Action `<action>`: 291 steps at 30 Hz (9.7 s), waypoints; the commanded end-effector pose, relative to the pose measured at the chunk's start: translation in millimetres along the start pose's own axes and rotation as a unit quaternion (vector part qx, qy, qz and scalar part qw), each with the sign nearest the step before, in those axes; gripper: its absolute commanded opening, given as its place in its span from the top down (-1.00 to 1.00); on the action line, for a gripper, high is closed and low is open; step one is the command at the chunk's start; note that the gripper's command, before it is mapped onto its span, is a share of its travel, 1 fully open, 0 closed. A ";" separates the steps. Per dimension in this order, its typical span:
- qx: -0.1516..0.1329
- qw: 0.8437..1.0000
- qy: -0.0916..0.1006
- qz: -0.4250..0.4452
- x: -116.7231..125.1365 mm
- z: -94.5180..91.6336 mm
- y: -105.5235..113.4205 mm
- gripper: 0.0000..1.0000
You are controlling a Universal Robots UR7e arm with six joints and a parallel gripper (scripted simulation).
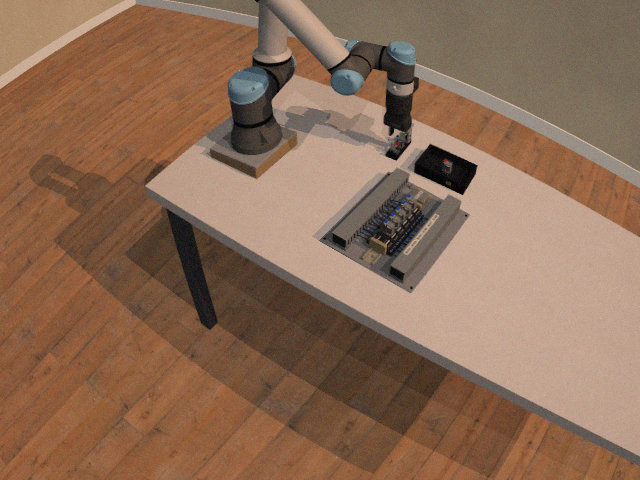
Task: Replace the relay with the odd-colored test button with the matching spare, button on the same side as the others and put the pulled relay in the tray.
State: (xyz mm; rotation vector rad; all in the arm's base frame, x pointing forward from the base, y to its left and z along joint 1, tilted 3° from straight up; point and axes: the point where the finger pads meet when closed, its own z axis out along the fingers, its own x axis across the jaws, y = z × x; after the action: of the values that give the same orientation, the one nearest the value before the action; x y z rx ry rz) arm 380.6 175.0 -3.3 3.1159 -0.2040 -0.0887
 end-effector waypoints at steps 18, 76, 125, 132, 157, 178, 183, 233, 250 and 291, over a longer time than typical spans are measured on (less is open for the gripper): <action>0.000 1.000 0.001 0.000 0.6 -3.4 -0.1 -1.00; 0.000 1.000 0.001 0.000 0.4 0.2 0.0 -1.00; 0.000 1.000 0.001 0.000 0.4 27.7 0.0 -1.00; 0.000 1.000 0.001 0.000 0.3 27.4 0.0 1.00; 0.000 1.000 0.001 0.000 0.3 27.5 0.0 1.00; 0.000 1.000 0.001 0.000 0.3 27.5 0.0 1.00; 0.000 1.000 0.001 0.000 0.3 27.5 0.0 1.00; 0.000 1.000 0.001 0.000 0.5 -15.7 0.0 1.00; 0.000 1.000 0.001 0.000 0.4 -37.3 0.0 1.00; 0.000 1.000 0.001 0.000 0.2 -61.9 0.1 1.00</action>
State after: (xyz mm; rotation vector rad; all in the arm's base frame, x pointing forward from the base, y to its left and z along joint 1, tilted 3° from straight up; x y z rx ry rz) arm 383.9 175.8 59.4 3.1160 -0.2040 -0.0880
